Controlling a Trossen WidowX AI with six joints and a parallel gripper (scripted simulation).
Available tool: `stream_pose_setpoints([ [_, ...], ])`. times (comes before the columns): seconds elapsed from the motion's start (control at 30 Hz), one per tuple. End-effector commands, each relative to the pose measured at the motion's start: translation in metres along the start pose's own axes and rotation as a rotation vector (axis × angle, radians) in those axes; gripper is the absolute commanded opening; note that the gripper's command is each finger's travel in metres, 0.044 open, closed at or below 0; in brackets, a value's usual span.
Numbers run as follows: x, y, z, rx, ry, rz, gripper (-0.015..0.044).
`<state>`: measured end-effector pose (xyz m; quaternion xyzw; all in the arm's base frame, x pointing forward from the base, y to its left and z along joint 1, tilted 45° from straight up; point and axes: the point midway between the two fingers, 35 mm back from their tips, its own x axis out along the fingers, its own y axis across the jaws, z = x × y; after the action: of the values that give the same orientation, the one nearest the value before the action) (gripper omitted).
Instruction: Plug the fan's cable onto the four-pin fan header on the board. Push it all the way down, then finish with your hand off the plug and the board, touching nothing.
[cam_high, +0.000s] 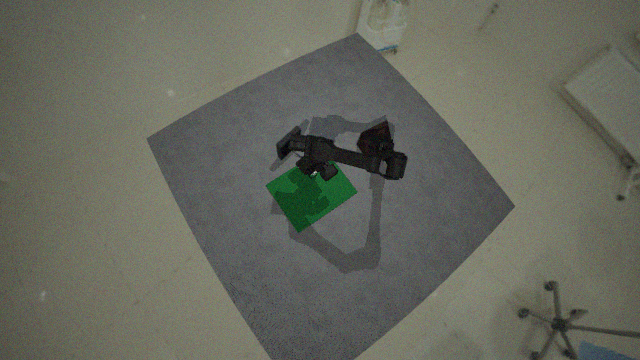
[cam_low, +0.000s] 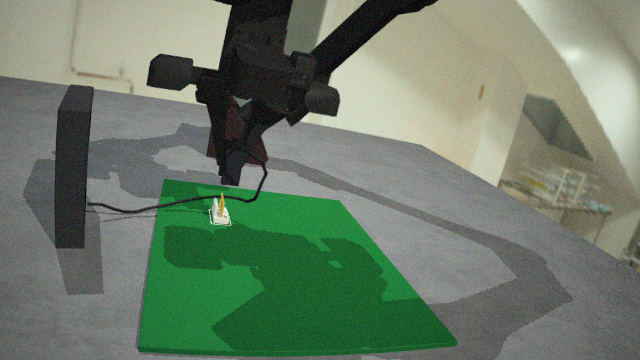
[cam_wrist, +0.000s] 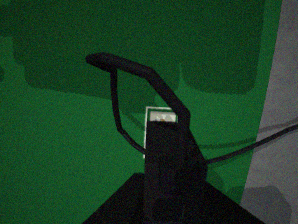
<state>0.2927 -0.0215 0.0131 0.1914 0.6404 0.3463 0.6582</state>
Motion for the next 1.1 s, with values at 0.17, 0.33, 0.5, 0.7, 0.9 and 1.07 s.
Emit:
stream_pose_setpoints([
  [0.17, -0.002, -0.002, -0.007, 0.023, 0.003, -0.003, 0.0000],
  [0.33, -0.002, -0.002, -0.007, 0.023, 0.003, -0.003, 0.0000],
  [0.5, -0.002, -0.001, -0.009, 0.019, 0.003, -0.003, 0.0000],
  [0.7, 0.005, -0.001, -0.009, 0.017, 0.003, -0.003, 0.0000],
  [0.9, 0.020, -0.001, -0.009, 0.011, 0.003, -0.002, 0.0000],
  [1.07, 0.020, -0.001, -0.009, 0.011, 0.003, -0.002, 0.0000],
])
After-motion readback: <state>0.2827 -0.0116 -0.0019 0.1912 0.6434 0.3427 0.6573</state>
